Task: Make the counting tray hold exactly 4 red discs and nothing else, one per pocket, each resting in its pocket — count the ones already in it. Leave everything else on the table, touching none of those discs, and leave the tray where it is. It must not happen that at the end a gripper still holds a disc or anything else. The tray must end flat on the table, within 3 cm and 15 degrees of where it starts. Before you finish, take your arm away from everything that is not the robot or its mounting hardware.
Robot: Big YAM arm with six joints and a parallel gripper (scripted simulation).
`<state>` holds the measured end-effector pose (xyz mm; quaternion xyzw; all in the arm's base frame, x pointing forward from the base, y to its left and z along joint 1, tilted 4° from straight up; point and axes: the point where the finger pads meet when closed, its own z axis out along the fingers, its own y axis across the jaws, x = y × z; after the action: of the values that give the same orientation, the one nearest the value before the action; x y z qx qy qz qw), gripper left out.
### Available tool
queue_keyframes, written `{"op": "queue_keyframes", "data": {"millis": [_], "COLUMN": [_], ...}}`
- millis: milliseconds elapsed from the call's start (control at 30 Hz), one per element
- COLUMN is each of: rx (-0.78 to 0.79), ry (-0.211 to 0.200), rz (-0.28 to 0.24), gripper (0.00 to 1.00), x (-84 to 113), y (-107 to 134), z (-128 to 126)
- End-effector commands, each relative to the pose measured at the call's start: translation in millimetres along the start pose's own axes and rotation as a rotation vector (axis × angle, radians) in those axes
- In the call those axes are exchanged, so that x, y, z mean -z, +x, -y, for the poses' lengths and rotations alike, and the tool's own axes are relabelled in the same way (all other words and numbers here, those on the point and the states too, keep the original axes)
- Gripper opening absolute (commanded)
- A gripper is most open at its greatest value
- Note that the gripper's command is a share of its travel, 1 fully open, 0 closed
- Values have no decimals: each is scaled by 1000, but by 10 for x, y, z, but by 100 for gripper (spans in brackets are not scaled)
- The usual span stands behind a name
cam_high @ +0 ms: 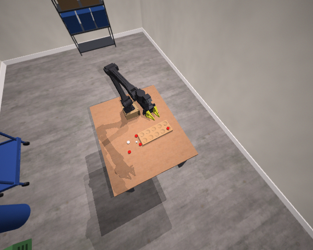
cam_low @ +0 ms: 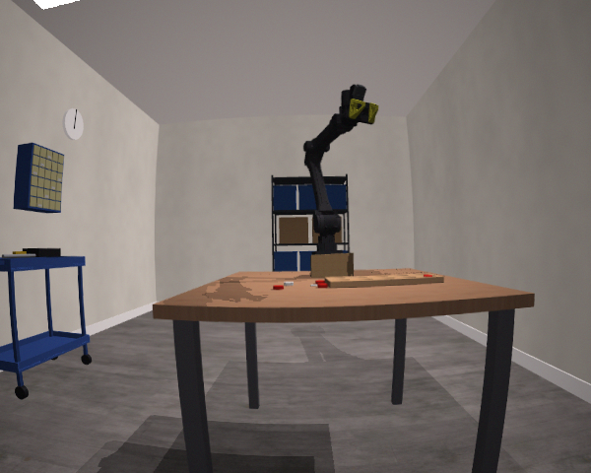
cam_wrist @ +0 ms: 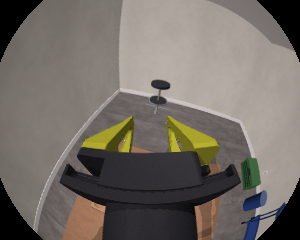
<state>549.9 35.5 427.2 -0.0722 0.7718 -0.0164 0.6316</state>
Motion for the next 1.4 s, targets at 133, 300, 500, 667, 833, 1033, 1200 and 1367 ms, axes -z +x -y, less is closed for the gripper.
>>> {"op": "queue_keyframes", "data": {"millis": [133, 300, 500, 667, 833, 1033, 1200, 1367], "rx": [-81, -80, -81, -134, -134, -139, -125, -151], "ry": [68, 45, 51, 101, 76, 117, 168, 224], "rz": [208, 158, 152, 268, 247, 61, 9, -223], "gripper": [44, 44, 44, 44, 44, 44, 44, 44], "x": [397, 238, 236, 594, 460, 157, 5, -307], "y": [-783, -571, -551, -844, -780, -117, -141, 664], "z": [344, 225, 257, 524, 404, 609, 920, 1300]}}
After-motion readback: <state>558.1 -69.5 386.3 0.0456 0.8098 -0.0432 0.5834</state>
